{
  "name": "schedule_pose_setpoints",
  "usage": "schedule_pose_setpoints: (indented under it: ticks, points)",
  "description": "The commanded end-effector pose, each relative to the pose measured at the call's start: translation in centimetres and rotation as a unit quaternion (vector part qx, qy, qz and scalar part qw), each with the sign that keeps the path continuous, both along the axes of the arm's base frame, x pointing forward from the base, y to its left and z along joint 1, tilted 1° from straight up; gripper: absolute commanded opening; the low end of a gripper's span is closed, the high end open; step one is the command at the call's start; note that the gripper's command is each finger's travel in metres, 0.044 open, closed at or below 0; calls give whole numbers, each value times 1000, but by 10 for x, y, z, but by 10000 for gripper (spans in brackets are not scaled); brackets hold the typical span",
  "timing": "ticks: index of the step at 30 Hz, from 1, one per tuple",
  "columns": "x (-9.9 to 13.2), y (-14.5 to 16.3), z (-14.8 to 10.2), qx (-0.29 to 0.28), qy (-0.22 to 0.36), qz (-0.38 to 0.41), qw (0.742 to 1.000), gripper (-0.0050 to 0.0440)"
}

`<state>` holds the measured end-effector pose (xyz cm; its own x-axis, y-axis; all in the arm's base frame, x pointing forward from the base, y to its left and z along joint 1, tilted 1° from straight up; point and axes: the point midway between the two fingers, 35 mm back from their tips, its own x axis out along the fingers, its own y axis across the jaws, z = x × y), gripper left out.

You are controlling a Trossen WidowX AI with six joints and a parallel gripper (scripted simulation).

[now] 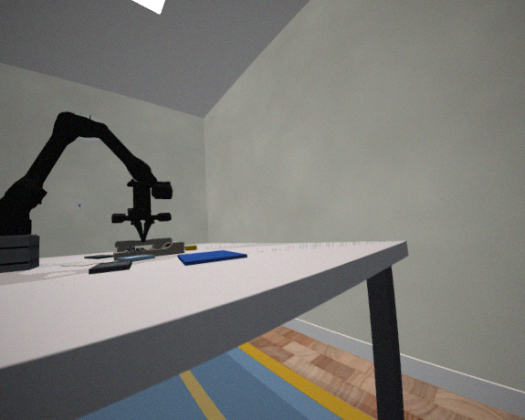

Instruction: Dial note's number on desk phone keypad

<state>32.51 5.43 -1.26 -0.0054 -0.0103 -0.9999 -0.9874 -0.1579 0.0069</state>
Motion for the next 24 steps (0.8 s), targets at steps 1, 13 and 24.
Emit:
schedule_pose_setpoints:
  ticks: [1,13,24]
  points:
    - [-3,0,-7,0,7,2,1000,-50]
    - [-3,-1,-23,0,7,2,1000,-50]
    - [-4,-1,-24,0,7,2,1000,-50]
